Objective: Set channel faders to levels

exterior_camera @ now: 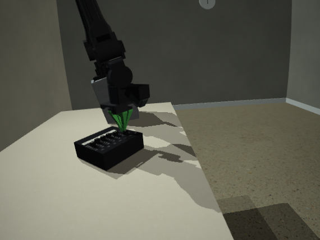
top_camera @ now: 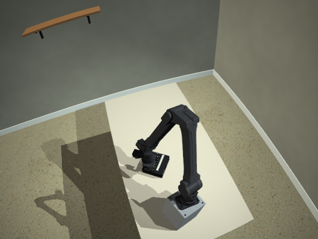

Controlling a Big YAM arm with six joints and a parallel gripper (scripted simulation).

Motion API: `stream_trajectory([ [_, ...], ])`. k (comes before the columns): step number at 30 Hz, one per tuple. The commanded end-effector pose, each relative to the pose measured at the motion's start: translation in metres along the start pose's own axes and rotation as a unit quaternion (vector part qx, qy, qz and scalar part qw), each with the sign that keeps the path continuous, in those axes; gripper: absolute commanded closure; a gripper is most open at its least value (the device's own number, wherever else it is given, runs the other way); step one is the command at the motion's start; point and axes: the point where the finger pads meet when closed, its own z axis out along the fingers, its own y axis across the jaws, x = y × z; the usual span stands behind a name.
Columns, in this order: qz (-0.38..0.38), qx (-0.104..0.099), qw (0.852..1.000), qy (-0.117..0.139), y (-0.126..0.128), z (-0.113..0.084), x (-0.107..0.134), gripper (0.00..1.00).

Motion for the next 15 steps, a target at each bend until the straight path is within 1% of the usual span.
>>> stream_trajectory([
  [1,0.005,0.014,1.0,-0.019,-0.013,-0.011,-0.004,1.0],
  [11,-0.001,0.012,1.0,-0.016,-0.008,-0.012,-0.004,1.0],
  [13,-0.003,0.008,1.0,-0.01,-0.005,-0.015,-0.003,1.0],
  [15,-0.003,0.008,1.0,-0.011,-0.002,-0.019,-0.005,1.0],
])
